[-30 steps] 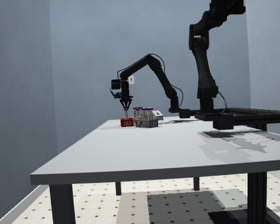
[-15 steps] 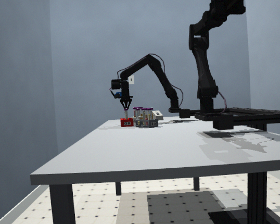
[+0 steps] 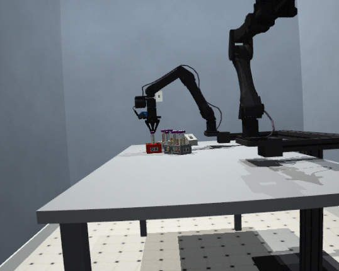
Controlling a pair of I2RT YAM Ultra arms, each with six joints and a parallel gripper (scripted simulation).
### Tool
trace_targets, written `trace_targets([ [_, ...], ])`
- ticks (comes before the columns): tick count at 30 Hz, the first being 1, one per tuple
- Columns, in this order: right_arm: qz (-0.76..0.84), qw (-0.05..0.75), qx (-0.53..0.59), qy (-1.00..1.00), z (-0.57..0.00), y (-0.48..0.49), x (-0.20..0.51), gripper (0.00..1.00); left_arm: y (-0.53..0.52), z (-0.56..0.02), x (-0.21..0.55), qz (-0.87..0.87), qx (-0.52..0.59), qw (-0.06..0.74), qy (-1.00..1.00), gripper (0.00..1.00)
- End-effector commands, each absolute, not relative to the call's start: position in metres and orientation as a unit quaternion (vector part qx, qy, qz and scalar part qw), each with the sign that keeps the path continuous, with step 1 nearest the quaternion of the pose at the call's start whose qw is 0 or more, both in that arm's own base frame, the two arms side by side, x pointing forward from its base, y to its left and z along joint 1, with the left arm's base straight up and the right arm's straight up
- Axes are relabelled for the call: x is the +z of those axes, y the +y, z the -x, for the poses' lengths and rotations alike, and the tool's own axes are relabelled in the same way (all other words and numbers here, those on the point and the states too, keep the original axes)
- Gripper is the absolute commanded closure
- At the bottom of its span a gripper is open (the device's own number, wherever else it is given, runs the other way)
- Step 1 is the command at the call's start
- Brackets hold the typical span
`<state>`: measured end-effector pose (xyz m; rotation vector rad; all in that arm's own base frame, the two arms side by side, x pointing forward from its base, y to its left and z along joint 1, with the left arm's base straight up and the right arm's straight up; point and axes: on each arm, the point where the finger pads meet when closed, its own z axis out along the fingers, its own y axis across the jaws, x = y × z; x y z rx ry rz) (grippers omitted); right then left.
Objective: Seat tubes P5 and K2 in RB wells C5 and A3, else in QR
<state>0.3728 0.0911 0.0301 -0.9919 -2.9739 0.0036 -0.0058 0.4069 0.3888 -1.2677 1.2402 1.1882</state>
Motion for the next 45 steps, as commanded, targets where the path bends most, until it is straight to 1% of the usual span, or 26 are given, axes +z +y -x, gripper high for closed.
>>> trace_targets([
  [1, 0.316, -0.004, -0.002, -0.949, -0.376, 0.093, 0.034, 1.00, 0.398, 0.007, 0.416, 0.504, 0.504, 0.496, 0.496, 1.00],
  [9, 0.316, -0.004, -0.002, -0.949, -0.376, 0.093, 0.034, 1.00, 0.398, 0.007, 0.416, 0.504, 0.504, 0.496, 0.496, 1.00],
  [10, 0.316, -0.004, -0.002, -0.949, -0.376, 0.093, 0.034, 0.76, 0.398, 0.007, 0.416, 0.504, 0.504, 0.496, 0.496, 1.00],
  [19, 0.316, -0.004, -0.002, -0.949, -0.376, 0.093, 0.034, 0.76, 0.398, 0.007, 0.416, 0.504, 0.504, 0.496, 0.496, 1.00],
  [20, 0.316, -0.004, -0.002, -0.949, -0.376, 0.093, 0.034, 0.70, 0.398, 0.007, 0.416, 0.504, 0.504, 0.496, 0.496, 1.00],
  [37, 0.316, -0.004, -0.002, -0.949, -0.376, 0.093, 0.034, 0.70, 0.398, 0.007, 0.416, 0.504, 0.504, 0.496, 0.496, 1.00],
  [39, 0.315, -0.015, -0.008, -0.949, -0.380, 0.095, 0.051, 0.70, 0.398, 0.007, 0.416, 0.504, 0.504, 0.496, 0.496, 1.00],
  [45, 0.315, -0.016, -0.008, -0.949, -0.380, 0.095, 0.062, 0.70, 0.398, 0.007, 0.416, 0.504, 0.504, 0.496, 0.496, 1.00],
])
